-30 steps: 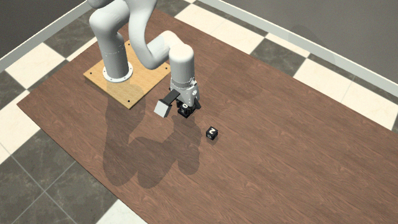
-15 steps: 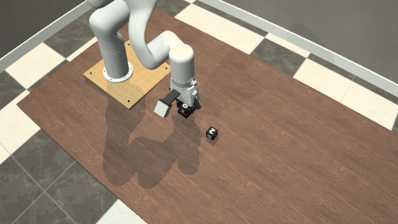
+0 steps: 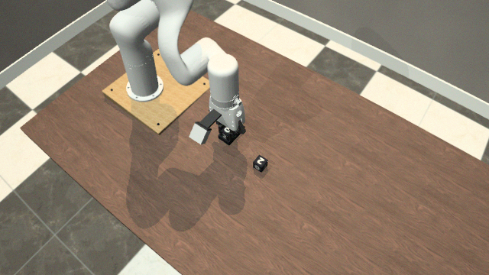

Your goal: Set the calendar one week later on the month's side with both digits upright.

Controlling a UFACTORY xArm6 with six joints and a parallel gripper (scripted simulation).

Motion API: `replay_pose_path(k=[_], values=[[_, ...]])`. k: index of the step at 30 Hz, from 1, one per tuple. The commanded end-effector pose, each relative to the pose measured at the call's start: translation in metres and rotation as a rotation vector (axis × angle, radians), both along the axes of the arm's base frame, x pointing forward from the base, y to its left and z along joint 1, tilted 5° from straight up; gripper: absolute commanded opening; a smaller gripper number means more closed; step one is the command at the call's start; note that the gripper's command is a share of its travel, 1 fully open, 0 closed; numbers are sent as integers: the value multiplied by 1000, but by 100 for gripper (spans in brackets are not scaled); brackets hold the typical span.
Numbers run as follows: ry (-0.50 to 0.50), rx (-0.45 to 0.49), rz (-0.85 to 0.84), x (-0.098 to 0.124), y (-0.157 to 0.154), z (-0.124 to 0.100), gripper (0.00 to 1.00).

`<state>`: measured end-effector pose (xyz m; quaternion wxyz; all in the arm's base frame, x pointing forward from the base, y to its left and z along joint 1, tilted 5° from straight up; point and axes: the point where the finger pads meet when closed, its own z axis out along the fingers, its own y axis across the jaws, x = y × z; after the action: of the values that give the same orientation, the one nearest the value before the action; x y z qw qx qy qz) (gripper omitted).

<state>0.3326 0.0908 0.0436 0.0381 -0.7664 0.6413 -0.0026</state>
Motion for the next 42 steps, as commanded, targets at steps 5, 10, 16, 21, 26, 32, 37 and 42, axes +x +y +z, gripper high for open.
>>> replay_pose_path(k=[5,10,16,21,26,32,37,42], values=[[-3,1,0,1,0,1,29],[-3,1,0,1,0,1,29],[-3,1,0,1,0,1,29],[-3,1,0,1,0,1,29],[-3,1,0,1,0,4,29],[-3,1,0,-1,-2,35,29],[-3,1,0,-3,-4,72,29],[-3,1,0,-4,-5,90,29]])
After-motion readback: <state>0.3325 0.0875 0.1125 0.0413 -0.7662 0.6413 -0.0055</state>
